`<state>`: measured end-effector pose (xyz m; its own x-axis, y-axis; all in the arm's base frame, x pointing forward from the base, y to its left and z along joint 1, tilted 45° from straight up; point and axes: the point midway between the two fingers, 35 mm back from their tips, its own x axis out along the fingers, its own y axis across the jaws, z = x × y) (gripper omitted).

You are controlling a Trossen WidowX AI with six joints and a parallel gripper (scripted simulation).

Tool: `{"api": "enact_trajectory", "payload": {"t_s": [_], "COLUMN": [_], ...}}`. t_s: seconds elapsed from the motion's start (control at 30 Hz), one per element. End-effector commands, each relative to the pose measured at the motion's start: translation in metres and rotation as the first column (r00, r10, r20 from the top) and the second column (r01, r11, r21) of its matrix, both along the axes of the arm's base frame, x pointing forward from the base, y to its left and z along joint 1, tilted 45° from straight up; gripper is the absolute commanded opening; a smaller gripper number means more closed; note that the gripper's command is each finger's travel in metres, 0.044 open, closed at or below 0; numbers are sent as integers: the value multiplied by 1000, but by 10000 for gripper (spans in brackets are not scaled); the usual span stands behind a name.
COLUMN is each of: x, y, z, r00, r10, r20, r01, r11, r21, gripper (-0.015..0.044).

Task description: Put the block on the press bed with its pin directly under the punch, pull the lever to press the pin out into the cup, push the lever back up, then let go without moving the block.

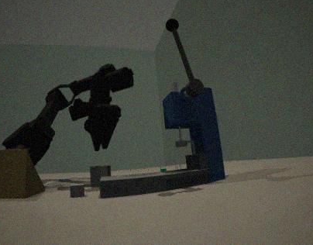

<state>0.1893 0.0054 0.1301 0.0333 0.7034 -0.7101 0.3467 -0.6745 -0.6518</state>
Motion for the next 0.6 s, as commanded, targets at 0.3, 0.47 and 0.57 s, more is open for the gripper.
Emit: {"api": "enact_trajectory", "payload": {"t_s": [0.3, 0.47, 0.57], "x": [0, 0, 0], "y": [7, 7, 7], "z": [-9, -9, -9], "r00": [552, 552, 552], "r10": [605, 605, 605], "r20": [574, 574, 574], "r01": [-584, -584, -584], "r11": [772, 772, 772], "r21": [-252, -252, -252], "gripper": [440, 440, 440]}}
